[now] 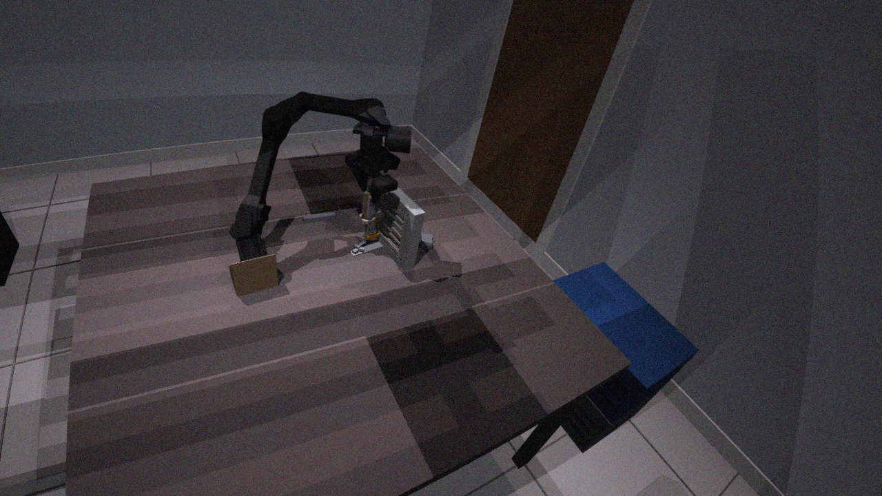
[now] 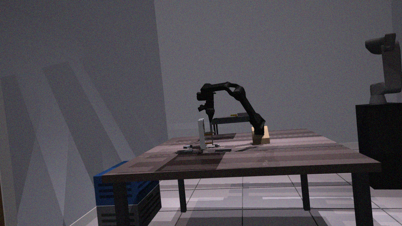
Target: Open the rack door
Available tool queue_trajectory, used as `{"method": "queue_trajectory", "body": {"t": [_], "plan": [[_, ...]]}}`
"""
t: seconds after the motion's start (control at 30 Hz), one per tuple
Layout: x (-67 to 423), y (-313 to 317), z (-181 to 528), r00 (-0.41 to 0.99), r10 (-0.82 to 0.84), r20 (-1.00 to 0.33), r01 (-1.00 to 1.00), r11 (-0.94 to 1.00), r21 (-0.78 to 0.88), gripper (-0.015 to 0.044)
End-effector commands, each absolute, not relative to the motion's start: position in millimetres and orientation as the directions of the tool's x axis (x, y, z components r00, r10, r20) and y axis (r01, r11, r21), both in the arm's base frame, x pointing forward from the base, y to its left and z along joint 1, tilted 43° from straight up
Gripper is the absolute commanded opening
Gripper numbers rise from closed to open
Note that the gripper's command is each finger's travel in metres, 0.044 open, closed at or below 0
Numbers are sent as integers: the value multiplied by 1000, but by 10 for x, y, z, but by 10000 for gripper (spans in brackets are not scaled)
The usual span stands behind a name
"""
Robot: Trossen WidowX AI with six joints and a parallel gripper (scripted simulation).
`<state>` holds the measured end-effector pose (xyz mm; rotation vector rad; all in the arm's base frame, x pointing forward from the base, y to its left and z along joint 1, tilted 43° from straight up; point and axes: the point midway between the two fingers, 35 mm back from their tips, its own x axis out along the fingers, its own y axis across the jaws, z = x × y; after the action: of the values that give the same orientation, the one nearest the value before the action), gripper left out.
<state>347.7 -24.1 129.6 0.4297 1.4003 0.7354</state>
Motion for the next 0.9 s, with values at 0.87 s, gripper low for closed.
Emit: {"method": "queue_trajectory", "body": {"t": [0.87], "plan": [[3453, 7, 1031, -65, 678, -732, -184, 713, 676, 106]]}}
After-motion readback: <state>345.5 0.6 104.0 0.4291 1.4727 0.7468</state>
